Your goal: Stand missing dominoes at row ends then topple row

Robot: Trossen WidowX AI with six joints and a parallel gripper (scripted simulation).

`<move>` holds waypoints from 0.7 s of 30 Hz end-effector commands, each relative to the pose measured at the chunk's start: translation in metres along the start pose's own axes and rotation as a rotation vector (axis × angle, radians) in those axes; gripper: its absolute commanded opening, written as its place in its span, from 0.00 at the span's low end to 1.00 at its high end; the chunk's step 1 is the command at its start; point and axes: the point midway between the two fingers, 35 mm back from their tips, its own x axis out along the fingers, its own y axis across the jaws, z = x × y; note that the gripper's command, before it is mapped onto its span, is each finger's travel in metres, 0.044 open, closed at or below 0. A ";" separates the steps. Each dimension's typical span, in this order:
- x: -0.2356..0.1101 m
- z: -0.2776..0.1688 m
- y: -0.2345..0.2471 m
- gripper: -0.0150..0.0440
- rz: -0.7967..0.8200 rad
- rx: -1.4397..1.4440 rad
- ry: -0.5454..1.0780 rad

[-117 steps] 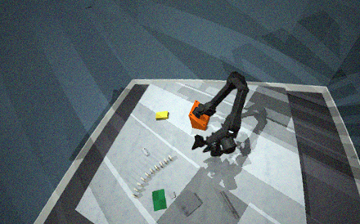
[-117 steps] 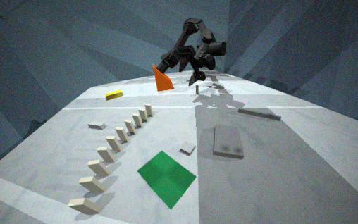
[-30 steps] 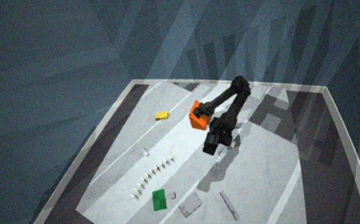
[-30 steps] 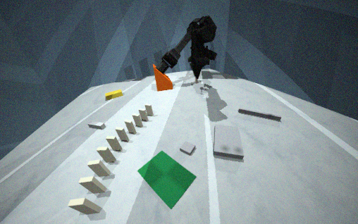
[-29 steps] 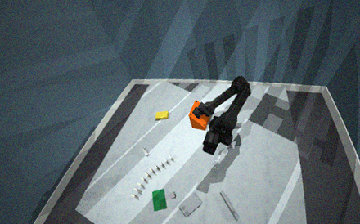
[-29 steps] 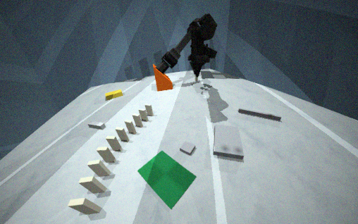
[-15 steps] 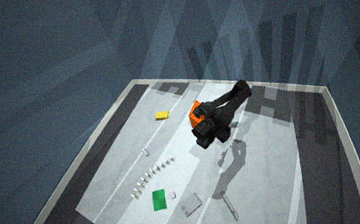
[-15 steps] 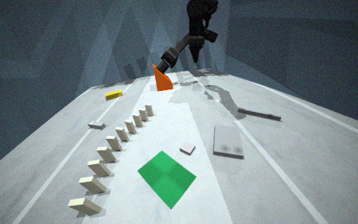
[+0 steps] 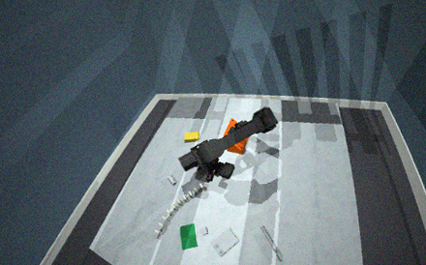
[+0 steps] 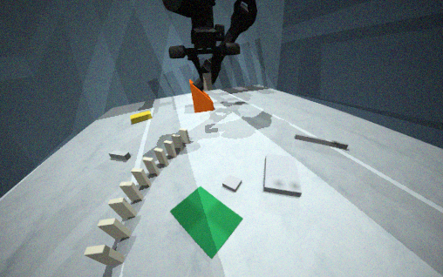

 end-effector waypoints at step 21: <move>0.076 0.022 -0.076 0.44 0.008 0.515 0.013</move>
